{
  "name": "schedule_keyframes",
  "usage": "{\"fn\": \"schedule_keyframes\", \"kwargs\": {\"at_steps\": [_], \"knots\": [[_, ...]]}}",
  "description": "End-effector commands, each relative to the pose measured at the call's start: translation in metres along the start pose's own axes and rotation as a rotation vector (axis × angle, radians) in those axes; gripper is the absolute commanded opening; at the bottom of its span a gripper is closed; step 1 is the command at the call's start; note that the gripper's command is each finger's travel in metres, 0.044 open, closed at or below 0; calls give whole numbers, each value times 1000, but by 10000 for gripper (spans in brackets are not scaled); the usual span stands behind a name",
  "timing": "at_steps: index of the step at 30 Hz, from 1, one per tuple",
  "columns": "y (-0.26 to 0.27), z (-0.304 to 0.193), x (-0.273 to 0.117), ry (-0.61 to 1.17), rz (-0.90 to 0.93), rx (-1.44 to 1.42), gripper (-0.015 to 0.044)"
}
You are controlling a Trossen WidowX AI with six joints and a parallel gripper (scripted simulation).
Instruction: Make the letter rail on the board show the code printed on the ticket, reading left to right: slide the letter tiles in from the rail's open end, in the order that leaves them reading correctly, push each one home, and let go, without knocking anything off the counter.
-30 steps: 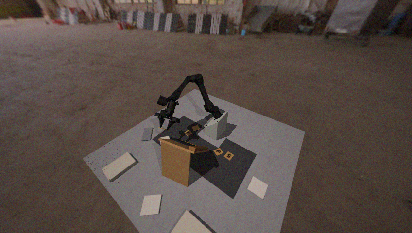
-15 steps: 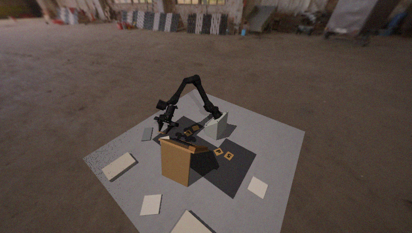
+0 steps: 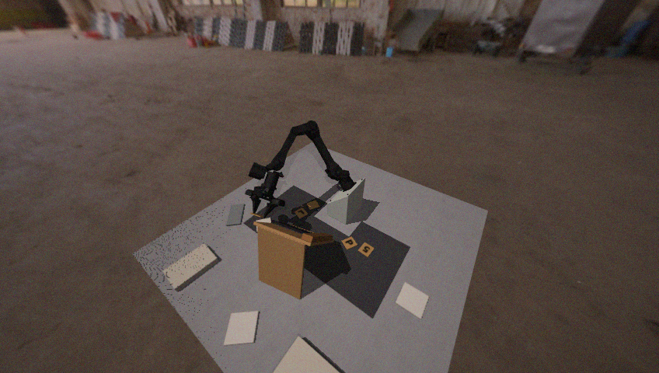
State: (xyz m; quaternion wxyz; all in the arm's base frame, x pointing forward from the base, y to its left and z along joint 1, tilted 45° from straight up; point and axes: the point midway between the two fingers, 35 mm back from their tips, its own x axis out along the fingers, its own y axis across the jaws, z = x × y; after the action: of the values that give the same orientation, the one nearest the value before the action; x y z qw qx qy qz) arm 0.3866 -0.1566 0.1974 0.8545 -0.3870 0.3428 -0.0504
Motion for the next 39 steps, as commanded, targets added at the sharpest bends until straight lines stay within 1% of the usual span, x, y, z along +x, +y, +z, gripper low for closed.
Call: {"fn": "schedule_keyframes", "kwargs": {"at_steps": [1,39], "knots": [[-2,2,0,-7,-4,-6,0],[6,0,1,-7,-3,-6,0]]}}
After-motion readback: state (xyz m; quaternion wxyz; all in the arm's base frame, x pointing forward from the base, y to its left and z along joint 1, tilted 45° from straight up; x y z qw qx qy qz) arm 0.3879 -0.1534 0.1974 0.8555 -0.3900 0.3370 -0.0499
